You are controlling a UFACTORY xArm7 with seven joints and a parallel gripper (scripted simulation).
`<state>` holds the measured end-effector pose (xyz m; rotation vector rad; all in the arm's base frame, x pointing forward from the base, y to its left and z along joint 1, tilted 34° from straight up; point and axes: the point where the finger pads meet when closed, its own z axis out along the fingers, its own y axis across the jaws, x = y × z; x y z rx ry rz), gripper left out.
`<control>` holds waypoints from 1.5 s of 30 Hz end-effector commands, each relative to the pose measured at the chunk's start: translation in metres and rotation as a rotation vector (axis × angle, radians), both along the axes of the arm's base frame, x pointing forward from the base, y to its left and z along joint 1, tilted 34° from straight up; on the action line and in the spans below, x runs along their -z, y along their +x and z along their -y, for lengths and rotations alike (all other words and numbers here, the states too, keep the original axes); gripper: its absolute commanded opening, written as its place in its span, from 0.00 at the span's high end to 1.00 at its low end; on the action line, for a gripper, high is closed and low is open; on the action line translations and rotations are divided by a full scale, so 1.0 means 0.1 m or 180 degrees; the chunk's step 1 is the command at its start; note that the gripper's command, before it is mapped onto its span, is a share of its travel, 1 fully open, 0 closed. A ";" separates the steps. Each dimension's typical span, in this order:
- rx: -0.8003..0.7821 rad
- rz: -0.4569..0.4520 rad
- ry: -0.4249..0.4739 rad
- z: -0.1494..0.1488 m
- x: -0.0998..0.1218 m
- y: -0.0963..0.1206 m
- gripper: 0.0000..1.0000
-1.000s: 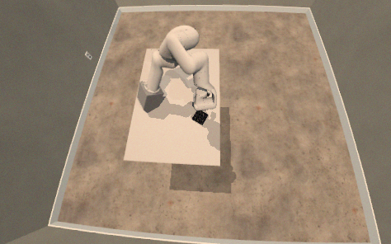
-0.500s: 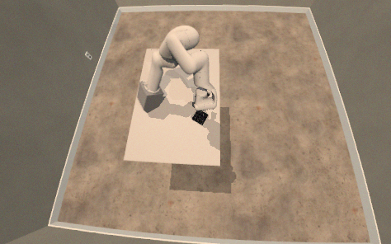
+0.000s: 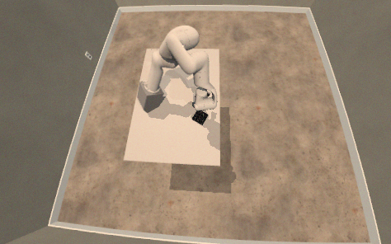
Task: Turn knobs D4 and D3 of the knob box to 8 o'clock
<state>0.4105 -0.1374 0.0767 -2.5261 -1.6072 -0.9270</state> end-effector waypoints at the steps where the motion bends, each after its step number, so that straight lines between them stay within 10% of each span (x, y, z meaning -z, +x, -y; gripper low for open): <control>1: 0.0006 0.0004 -0.0006 0.01 -0.01 0.00 0.81; 45: 0.0006 0.0002 -0.0005 -0.07 0.22 0.14 0.81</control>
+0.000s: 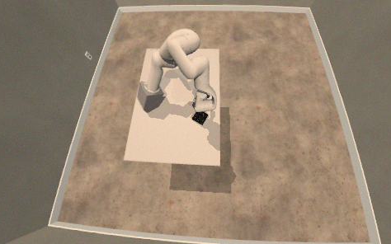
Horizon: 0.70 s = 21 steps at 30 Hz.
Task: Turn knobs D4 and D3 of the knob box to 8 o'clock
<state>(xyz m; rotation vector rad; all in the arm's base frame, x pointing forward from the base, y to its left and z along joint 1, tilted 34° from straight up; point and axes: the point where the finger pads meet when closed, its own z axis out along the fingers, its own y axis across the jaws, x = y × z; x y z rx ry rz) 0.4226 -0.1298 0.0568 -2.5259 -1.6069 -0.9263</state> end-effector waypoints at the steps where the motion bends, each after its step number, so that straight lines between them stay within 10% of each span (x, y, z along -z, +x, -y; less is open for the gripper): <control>1: 0.0006 0.0004 -0.0006 0.00 0.03 0.02 0.81; 21: 0.0006 0.0004 -0.0006 -0.04 0.14 0.09 0.81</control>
